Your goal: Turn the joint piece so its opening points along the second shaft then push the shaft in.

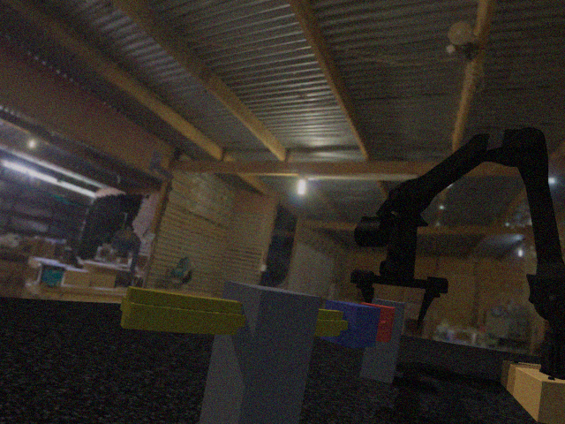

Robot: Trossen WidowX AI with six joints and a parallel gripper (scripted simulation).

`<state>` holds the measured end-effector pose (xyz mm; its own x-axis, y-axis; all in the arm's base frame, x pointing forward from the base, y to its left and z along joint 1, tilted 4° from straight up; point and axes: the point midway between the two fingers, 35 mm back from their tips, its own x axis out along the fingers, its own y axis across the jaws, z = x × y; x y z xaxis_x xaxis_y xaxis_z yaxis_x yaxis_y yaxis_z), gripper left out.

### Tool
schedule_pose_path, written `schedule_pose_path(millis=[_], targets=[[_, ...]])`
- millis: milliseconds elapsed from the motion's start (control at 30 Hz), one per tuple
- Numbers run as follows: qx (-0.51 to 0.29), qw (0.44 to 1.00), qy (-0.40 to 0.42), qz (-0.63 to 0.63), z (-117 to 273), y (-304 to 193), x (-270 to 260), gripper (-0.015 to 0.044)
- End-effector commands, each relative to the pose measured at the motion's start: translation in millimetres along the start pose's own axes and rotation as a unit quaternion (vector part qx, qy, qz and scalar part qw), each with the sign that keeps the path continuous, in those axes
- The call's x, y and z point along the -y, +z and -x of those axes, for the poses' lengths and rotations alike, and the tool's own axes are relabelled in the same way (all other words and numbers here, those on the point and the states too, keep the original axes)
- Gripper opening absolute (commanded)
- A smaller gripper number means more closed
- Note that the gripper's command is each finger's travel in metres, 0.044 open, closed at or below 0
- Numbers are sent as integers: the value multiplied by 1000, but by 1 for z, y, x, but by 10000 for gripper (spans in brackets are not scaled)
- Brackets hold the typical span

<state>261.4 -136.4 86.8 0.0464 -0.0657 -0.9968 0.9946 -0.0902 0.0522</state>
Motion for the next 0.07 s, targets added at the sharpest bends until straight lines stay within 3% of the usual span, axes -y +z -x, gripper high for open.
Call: schedule_pose_path(millis=[0,33], targets=[[1,1000,12,1,18,1,-3,440],[1,1000,12,1,18,1,-3,440]])
